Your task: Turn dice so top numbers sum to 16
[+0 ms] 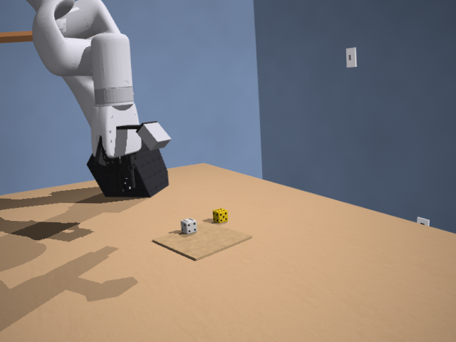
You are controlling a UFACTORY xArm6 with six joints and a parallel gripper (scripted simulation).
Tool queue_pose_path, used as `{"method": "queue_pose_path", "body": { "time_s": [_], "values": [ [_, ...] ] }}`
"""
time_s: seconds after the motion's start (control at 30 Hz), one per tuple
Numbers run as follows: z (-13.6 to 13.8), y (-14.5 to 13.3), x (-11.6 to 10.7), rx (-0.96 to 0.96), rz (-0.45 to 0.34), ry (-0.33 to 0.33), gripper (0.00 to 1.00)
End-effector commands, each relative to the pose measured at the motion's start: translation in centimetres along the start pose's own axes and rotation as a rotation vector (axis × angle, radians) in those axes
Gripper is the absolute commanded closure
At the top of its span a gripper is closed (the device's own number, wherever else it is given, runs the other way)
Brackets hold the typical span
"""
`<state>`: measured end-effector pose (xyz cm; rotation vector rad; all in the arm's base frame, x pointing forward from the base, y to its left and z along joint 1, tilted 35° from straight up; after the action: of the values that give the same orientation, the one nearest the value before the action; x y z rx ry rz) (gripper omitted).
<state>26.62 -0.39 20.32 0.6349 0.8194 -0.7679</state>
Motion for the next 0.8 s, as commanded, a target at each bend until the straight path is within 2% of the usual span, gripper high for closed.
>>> {"method": "queue_pose_path", "body": {
  "time_s": [0.0, 0.23, 0.37, 0.43, 0.6, 0.63, 0.73, 0.77],
  "values": [
    [0.1, 0.1, -0.1, 0.001, 0.002, -0.001, 0.79],
    [0.1, 0.3, -0.1, 0.011, 0.002, 0.000, 0.79],
    [-0.2, 2.6, -0.5, 0.090, -0.001, 0.008, 0.79],
    [-0.2, 2.6, -0.5, 0.090, -0.001, 0.008, 0.79],
    [-1.8, 8.4, -0.8, 0.277, -0.006, 0.012, 0.79],
    [-1.8, 8.4, -0.8, 0.277, -0.006, 0.012, 0.79],
    [-3.6, 11.8, -0.7, 0.384, -0.004, 0.006, 0.79],
    [-3.6, 11.8, -0.7, 0.384, -0.004, 0.006, 0.79]
  ]
}}
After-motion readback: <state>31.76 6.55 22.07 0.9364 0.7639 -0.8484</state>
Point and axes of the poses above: the point where the finger pads meet when closed, its own x axis out along the fingers, its own z axis across the jaws, y = z × x, the point moved 8 cm from there along -x, back along the fingers, and after that the axes turned 5 degrees about x, right-handed, at the moved point
